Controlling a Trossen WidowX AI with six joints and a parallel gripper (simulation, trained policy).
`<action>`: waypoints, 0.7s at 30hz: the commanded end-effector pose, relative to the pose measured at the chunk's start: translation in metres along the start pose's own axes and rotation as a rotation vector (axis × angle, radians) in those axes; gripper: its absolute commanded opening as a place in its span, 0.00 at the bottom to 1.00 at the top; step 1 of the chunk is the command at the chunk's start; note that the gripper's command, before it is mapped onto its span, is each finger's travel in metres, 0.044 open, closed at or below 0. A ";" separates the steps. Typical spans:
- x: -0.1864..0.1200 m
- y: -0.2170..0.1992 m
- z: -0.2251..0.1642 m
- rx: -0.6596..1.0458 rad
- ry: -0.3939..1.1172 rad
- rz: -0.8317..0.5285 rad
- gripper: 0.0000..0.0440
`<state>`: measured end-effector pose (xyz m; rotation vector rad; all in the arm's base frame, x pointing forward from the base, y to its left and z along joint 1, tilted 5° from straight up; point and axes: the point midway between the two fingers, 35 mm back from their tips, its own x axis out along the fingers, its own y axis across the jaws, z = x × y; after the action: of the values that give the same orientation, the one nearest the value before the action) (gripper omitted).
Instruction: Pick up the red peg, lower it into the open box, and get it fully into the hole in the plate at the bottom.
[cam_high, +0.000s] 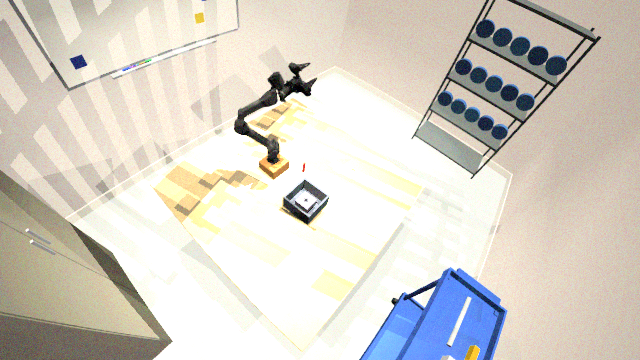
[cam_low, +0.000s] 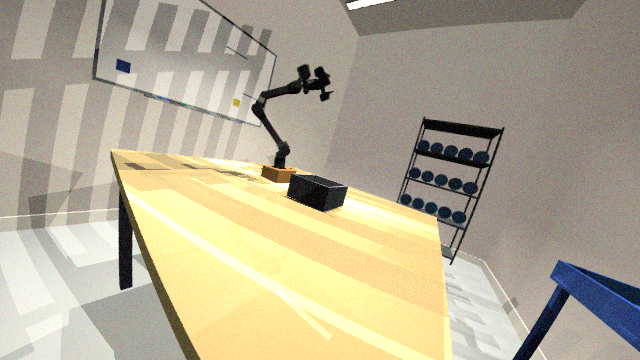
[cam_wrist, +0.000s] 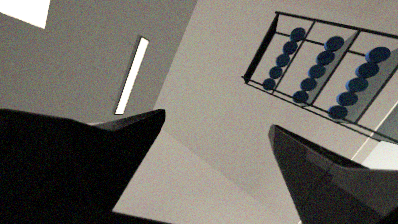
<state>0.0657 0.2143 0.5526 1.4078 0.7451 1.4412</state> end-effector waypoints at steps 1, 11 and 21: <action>0.003 -0.035 0.017 0.000 -0.072 -0.110 1.00; -0.015 -0.119 0.059 0.010 -0.256 -0.406 1.00; -0.056 -0.200 0.085 0.044 -0.391 -0.725 1.00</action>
<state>0.1750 0.2217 0.3886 1.2541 0.8709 0.6677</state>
